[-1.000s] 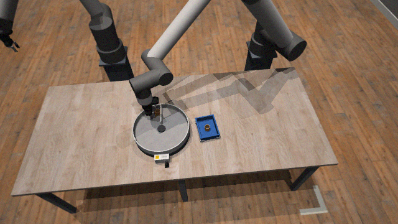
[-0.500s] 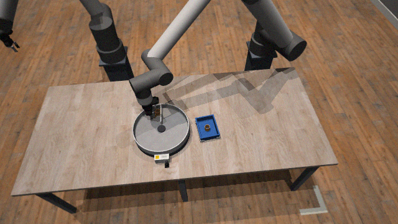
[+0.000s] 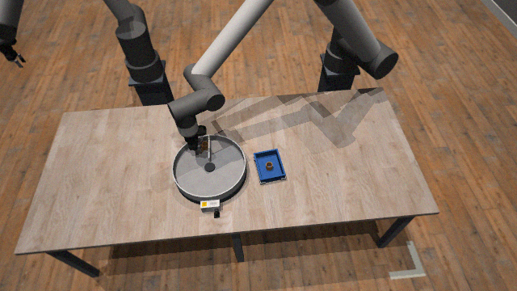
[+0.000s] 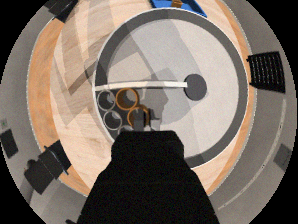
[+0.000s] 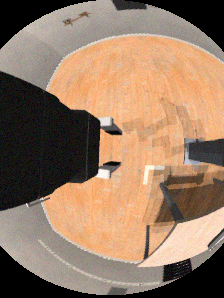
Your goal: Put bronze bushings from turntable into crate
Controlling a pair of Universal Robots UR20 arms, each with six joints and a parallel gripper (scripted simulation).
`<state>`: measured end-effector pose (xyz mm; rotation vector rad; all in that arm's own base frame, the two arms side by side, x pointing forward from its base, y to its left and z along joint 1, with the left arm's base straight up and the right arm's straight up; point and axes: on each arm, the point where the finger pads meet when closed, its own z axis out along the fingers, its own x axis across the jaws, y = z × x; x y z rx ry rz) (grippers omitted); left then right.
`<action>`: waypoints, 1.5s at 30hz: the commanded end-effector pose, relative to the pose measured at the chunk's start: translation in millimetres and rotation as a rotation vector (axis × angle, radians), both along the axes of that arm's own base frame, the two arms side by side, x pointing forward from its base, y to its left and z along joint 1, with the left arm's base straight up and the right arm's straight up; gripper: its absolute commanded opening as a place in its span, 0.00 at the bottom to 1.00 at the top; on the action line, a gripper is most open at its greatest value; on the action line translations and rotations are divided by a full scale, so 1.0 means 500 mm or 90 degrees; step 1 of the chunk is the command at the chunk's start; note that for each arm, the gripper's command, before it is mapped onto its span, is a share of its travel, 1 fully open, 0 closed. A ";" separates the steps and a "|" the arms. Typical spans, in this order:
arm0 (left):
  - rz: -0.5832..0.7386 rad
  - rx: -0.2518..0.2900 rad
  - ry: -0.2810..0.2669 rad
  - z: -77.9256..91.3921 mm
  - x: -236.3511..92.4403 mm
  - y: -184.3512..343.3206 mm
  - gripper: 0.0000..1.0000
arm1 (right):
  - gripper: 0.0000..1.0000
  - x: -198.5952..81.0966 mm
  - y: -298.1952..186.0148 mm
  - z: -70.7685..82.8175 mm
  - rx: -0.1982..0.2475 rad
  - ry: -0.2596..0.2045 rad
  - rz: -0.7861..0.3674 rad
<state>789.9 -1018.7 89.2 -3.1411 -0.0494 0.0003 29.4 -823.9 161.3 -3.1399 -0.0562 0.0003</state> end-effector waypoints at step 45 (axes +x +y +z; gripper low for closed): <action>0.000 -0.001 -0.001 0.145 0.001 -0.001 0.00 | 1.00 0.000 -0.001 0.001 -0.001 0.000 0.000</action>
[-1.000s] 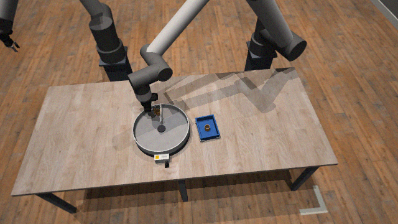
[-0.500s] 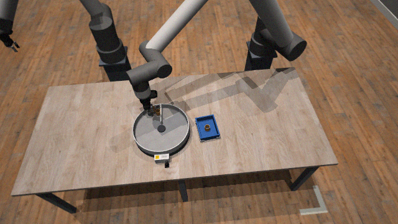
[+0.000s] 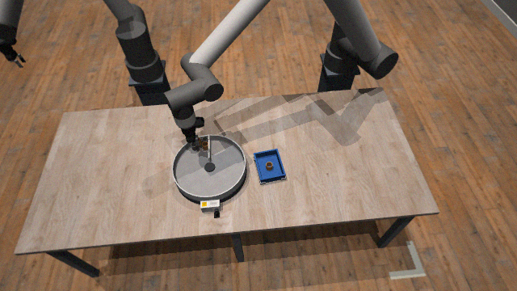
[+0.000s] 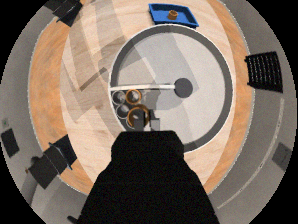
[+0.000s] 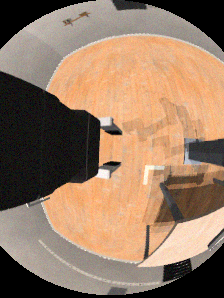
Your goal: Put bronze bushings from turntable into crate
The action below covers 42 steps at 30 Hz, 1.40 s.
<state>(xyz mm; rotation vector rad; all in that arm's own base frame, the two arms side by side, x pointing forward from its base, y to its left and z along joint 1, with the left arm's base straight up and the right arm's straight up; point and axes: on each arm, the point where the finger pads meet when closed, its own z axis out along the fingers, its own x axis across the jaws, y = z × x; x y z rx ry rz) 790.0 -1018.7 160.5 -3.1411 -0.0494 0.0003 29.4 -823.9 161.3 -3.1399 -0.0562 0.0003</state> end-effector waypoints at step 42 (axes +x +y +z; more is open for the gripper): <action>0.000 -0.001 -0.001 0.002 0.038 0.206 0.00 | 1.00 0.000 -0.001 0.001 -0.001 0.000 0.000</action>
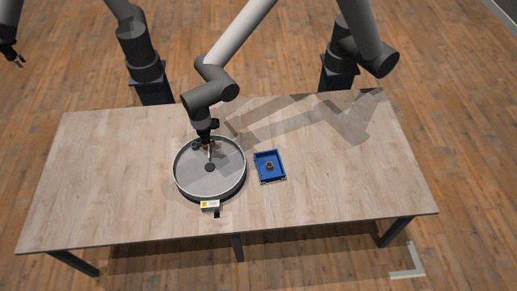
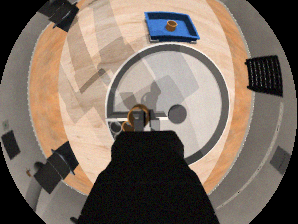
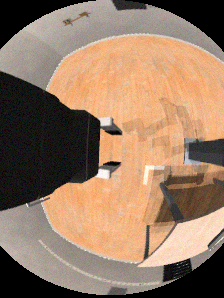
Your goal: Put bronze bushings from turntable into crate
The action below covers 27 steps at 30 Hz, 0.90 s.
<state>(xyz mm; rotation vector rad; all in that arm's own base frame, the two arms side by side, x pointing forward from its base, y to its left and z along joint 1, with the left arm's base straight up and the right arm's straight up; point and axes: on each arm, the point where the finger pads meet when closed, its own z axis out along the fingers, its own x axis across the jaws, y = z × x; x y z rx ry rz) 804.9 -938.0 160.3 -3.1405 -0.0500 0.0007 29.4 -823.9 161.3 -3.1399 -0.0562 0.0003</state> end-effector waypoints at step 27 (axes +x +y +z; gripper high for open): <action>0.000 -0.001 -0.001 0.002 0.102 0.567 0.00 | 1.00 0.000 -0.001 0.001 -0.001 0.000 0.000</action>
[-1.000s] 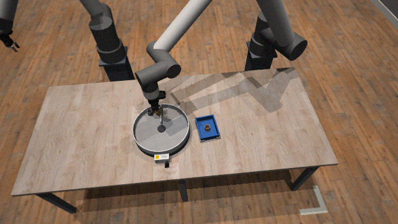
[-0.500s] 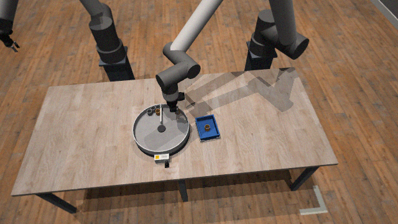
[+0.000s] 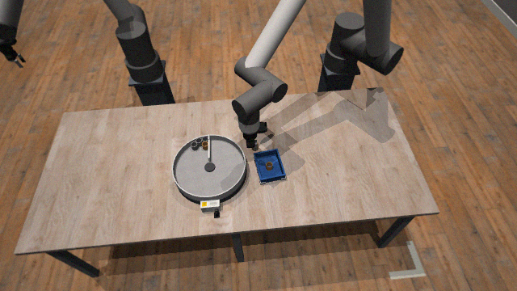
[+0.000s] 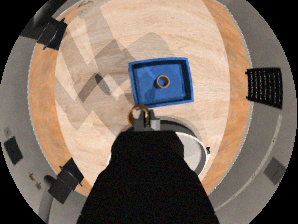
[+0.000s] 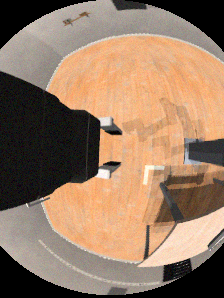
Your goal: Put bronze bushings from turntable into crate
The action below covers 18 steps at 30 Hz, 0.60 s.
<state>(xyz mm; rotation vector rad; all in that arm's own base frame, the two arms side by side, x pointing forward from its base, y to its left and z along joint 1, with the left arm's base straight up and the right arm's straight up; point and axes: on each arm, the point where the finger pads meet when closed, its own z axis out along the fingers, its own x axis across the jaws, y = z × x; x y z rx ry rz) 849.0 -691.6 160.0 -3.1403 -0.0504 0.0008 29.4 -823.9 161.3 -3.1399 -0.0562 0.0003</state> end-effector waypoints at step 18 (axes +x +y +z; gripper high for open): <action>0.000 -0.001 -0.001 0.003 0.025 0.137 0.00 | 1.00 0.000 -0.001 0.001 -0.001 0.000 0.000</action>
